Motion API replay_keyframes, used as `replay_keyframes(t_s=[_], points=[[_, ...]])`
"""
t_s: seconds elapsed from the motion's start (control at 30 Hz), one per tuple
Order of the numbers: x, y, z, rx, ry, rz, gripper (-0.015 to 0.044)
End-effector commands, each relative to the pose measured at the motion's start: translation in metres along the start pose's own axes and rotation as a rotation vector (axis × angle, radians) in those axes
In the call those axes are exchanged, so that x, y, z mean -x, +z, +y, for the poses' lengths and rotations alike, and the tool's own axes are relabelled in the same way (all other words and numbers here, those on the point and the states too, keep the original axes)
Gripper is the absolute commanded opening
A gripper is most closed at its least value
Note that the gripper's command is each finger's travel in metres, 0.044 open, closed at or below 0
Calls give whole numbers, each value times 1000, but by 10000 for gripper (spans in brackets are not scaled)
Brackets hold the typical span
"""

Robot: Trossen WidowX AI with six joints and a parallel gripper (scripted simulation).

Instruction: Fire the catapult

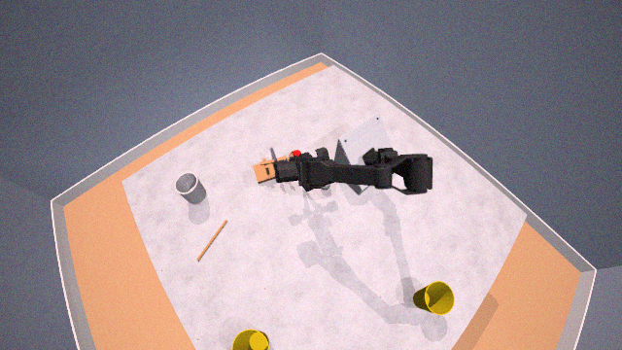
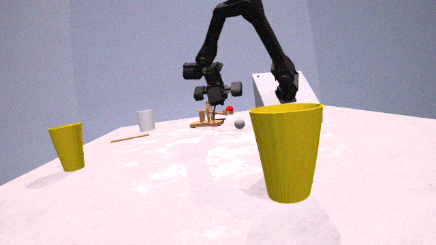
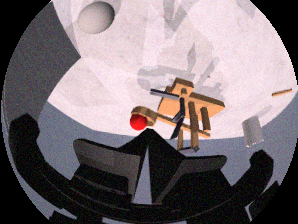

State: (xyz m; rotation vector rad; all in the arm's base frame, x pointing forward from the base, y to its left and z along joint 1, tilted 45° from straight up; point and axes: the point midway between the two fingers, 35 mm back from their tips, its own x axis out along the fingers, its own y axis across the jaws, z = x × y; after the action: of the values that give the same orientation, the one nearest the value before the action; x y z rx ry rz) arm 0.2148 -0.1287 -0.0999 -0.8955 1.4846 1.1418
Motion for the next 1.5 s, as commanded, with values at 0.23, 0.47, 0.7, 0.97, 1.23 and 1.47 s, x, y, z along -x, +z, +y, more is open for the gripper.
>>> replay_keyframes(t_s=[0.23, 0.47, 0.7, 0.97, 1.23, 1.47], points=[[-15, 15, 2, -4, 4, -7, 0], [-23, 24, 3, -4, 5, -8, 0], [-31, 32, 4, -4, 6, -8, 0], [-40, 42, 6, -4, 7, -9, 0], [-56, 58, 9, -3, 9, -10, 0], [-16, 44, -1, -1, 3, -8, 0]])
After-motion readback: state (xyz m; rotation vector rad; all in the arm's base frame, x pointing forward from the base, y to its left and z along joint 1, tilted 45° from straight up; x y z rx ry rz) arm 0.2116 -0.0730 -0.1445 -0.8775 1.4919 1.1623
